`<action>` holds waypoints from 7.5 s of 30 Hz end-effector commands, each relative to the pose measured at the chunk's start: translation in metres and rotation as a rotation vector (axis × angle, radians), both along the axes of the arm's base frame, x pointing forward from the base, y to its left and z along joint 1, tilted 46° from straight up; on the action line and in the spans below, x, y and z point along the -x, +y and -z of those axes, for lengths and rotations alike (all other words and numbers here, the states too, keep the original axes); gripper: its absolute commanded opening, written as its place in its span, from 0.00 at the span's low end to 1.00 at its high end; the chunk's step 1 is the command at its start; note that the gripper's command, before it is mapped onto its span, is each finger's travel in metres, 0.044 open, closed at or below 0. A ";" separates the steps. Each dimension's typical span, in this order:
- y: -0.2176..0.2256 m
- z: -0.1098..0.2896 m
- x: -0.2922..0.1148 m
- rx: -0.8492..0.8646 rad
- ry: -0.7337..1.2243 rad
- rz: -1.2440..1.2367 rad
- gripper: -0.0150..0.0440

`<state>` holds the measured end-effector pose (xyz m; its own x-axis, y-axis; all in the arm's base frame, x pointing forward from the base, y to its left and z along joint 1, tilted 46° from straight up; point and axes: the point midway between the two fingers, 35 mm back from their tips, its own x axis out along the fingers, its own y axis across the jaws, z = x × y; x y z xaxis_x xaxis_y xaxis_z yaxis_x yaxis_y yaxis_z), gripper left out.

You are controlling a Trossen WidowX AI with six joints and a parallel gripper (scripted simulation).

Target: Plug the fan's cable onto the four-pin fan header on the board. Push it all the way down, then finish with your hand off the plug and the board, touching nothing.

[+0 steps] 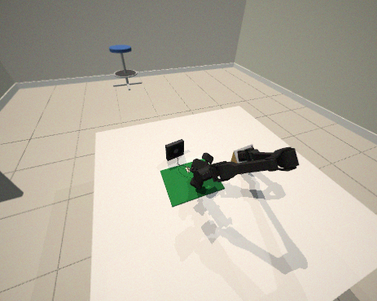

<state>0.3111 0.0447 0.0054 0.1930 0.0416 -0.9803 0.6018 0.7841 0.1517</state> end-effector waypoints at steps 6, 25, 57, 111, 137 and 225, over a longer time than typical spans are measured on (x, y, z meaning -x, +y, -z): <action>0.002 -0.003 0.000 0.066 -0.103 0.052 0.25; 0.007 -0.016 0.002 0.149 -0.351 0.178 0.25; 0.007 -0.041 0.012 0.146 -0.639 0.343 0.25; 0.029 -0.029 0.021 0.141 -0.640 0.355 0.25; 0.046 -0.012 0.024 0.141 -0.639 0.355 0.25; 0.062 0.003 0.028 0.141 -0.635 0.351 0.49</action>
